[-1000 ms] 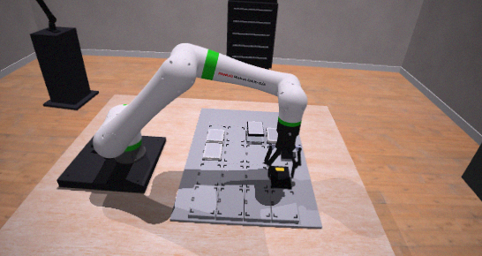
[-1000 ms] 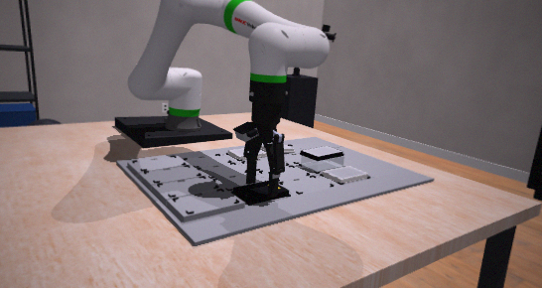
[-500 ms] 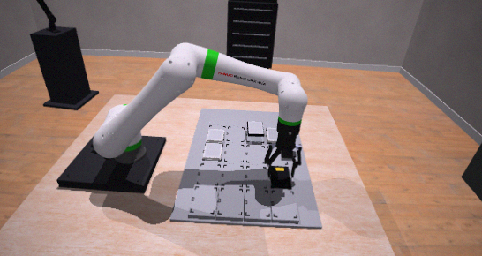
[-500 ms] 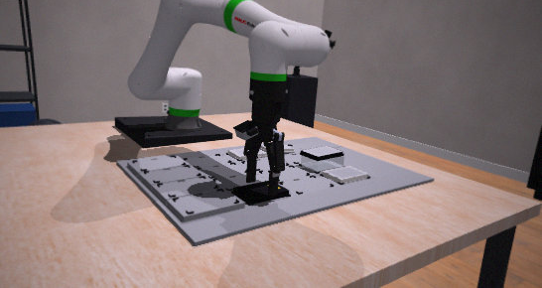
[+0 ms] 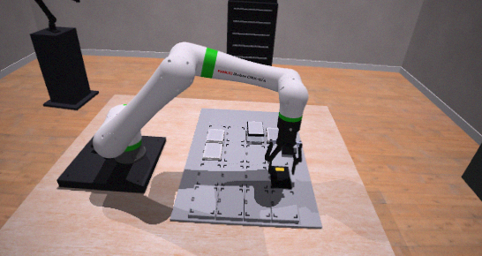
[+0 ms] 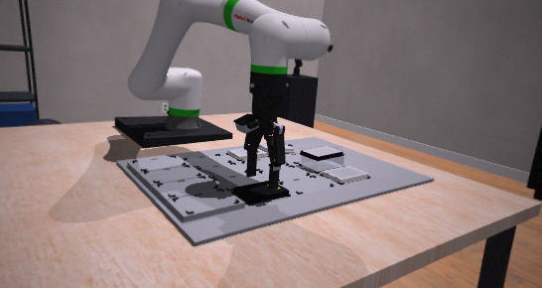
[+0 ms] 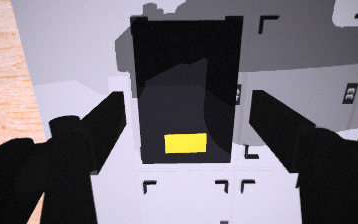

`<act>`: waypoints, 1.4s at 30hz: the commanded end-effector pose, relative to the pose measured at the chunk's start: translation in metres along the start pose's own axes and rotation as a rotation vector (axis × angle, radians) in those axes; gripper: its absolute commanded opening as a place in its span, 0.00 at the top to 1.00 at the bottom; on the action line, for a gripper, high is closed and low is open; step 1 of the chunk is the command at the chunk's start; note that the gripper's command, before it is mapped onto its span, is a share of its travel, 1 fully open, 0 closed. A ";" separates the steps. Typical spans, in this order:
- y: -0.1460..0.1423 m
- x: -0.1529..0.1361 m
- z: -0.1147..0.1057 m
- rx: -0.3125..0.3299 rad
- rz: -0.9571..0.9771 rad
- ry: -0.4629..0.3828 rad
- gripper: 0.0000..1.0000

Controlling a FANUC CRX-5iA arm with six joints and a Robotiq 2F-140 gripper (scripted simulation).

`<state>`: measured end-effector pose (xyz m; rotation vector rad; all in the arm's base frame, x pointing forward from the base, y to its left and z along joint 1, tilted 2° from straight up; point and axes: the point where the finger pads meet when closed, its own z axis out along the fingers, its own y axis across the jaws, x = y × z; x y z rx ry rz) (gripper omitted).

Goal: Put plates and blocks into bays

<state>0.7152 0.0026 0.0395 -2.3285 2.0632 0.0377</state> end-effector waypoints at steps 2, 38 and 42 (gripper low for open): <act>-0.001 0.000 -0.007 0.003 0.000 0.001 0.30; -0.001 0.000 -0.040 0.003 0.000 0.001 0.30; 0.002 -0.007 -0.040 0.003 -0.050 0.001 0.30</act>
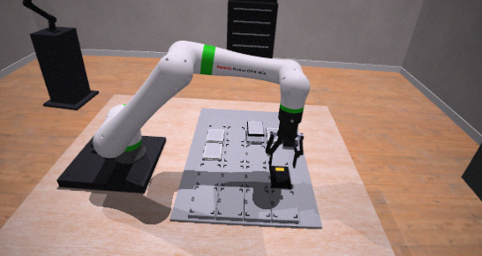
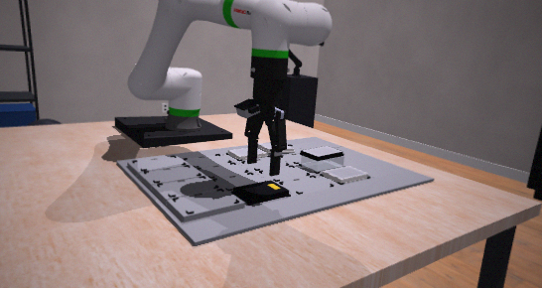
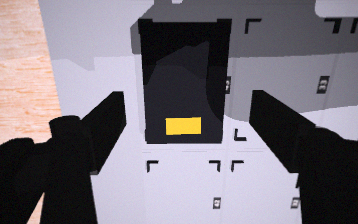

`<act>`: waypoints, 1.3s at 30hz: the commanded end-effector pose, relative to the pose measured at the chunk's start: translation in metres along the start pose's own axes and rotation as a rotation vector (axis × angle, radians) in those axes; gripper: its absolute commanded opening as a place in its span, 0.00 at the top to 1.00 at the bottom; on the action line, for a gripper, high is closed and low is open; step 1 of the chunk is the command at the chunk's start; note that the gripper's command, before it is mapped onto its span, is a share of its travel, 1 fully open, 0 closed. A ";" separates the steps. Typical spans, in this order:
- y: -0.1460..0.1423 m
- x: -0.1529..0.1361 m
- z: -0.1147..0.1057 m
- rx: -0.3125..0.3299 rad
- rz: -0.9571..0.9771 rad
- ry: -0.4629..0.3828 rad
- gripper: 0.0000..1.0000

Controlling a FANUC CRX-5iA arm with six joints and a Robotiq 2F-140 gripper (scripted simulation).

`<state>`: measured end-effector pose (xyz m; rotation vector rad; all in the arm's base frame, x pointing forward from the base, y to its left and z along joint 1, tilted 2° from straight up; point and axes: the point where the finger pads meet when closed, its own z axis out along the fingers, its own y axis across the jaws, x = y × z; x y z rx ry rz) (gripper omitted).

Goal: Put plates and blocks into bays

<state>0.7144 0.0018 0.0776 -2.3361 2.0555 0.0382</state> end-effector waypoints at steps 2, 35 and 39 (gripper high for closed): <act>0.003 -0.011 -0.002 0.003 -0.043 0.001 0.30; 0.040 -0.125 -0.002 0.003 -0.043 0.000 0.30; 0.043 -0.132 -0.001 0.003 -0.043 0.000 0.30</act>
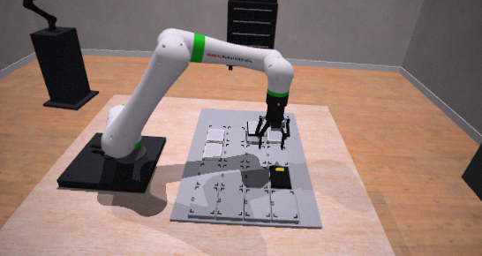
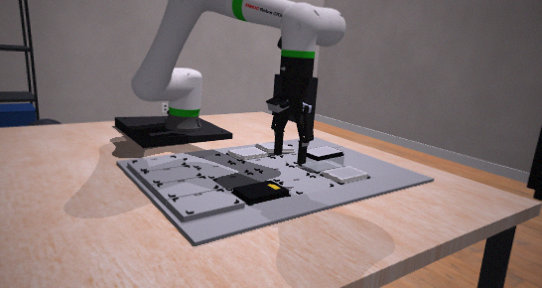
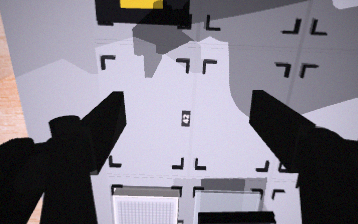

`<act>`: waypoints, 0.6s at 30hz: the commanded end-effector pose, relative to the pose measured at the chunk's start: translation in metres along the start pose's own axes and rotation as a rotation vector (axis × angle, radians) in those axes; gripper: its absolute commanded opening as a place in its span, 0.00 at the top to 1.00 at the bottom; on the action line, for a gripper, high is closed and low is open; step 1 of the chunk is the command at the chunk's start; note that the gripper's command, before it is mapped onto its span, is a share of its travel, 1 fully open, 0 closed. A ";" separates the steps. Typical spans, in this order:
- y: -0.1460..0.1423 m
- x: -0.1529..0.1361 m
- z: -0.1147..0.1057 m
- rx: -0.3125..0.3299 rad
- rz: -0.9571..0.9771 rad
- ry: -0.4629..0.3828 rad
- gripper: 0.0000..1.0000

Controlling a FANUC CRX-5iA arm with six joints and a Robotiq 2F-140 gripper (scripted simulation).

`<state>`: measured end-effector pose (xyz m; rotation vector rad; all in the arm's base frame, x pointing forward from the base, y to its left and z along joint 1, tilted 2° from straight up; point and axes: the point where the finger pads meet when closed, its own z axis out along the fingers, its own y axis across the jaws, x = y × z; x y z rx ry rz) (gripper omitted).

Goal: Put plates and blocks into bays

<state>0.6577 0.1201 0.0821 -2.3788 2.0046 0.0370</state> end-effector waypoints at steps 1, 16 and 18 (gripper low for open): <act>0.003 -0.011 -0.001 0.003 0.000 0.000 0.30; 0.017 -0.061 -0.001 0.003 0.000 0.000 0.30; 0.019 -0.069 -0.001 0.003 0.000 0.000 0.30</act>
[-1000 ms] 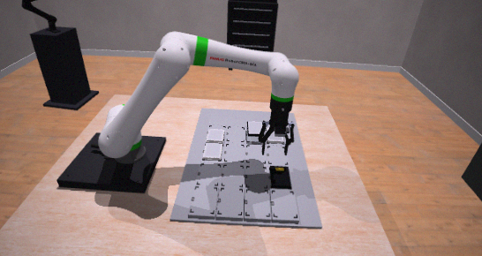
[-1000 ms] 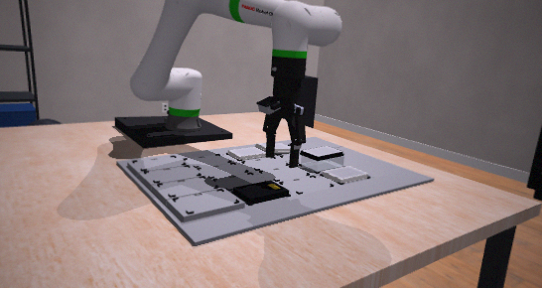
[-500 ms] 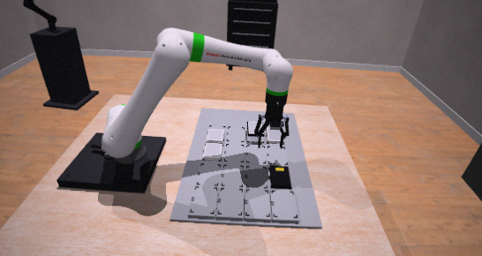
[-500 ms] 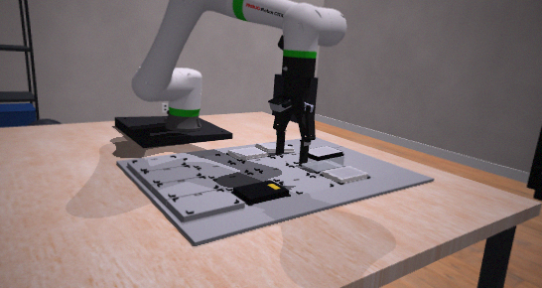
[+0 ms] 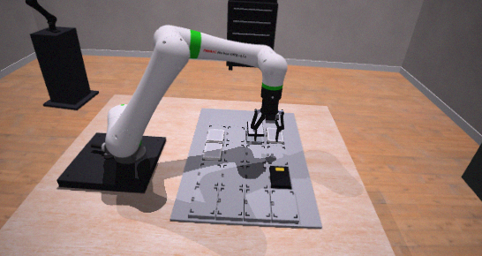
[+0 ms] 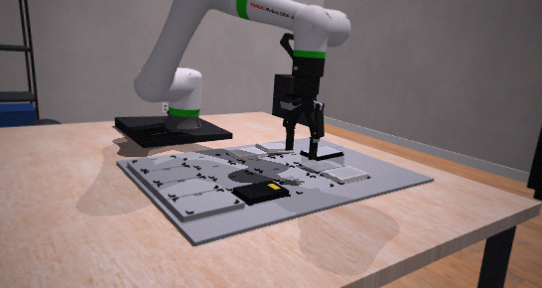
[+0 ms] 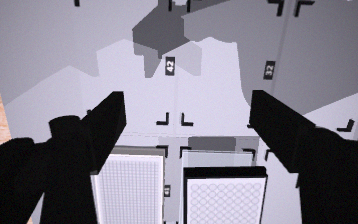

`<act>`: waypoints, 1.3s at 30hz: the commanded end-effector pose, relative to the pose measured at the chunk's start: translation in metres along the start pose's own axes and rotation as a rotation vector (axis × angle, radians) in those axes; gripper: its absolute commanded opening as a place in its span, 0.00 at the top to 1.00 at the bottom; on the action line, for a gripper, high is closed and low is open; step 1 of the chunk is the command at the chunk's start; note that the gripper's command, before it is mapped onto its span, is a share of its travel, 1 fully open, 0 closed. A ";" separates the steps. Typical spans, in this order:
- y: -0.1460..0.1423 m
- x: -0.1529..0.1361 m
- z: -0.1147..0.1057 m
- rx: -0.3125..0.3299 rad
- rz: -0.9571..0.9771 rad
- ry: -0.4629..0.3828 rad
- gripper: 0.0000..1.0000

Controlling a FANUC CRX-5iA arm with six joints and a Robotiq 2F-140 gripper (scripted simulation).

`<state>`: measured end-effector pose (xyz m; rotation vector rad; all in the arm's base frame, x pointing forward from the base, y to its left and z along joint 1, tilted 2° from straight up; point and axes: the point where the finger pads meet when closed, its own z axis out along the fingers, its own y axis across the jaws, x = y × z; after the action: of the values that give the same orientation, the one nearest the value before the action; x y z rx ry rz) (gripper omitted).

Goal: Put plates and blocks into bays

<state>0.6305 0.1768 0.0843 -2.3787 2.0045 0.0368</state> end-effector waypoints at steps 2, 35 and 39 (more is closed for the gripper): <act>0.004 -0.016 -0.001 0.003 0.000 0.000 0.30; 0.036 -0.128 -0.001 0.003 0.000 0.000 0.30; 0.039 -0.141 -0.001 0.003 0.000 0.000 0.30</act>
<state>0.5707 0.3013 0.0889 -2.3787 2.0041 0.0366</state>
